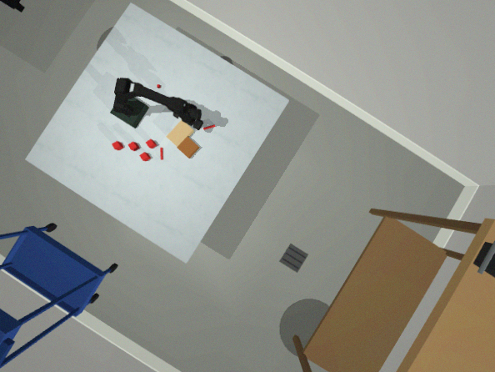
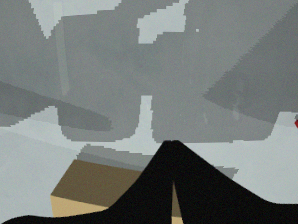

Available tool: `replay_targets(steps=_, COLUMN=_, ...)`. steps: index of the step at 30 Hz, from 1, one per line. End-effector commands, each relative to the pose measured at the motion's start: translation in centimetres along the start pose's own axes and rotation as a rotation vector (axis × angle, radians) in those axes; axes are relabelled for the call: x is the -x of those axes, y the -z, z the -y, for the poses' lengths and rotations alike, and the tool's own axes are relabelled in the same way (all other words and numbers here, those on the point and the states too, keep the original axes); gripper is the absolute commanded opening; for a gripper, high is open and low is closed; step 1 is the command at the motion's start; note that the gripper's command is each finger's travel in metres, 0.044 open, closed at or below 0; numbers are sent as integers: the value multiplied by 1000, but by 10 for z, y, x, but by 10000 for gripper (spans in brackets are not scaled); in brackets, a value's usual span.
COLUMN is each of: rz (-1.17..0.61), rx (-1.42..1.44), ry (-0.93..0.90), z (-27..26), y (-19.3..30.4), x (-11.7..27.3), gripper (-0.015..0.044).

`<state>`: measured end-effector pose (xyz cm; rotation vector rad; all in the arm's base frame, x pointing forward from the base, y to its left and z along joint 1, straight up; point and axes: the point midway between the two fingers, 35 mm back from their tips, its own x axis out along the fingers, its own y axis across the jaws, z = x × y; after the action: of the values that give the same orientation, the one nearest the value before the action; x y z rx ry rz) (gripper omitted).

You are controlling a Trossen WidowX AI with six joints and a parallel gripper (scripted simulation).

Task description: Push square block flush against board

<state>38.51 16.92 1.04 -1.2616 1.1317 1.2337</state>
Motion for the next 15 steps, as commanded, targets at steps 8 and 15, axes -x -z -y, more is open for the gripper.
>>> replay_targets(steps=8, rz=-5, rx=1, ry=-3, z=0, y=14, x=-1, gripper=0)
replay_targets(steps=15, rz=-6, rx=1, ry=-3, z=0, y=23, x=-1, gripper=0)
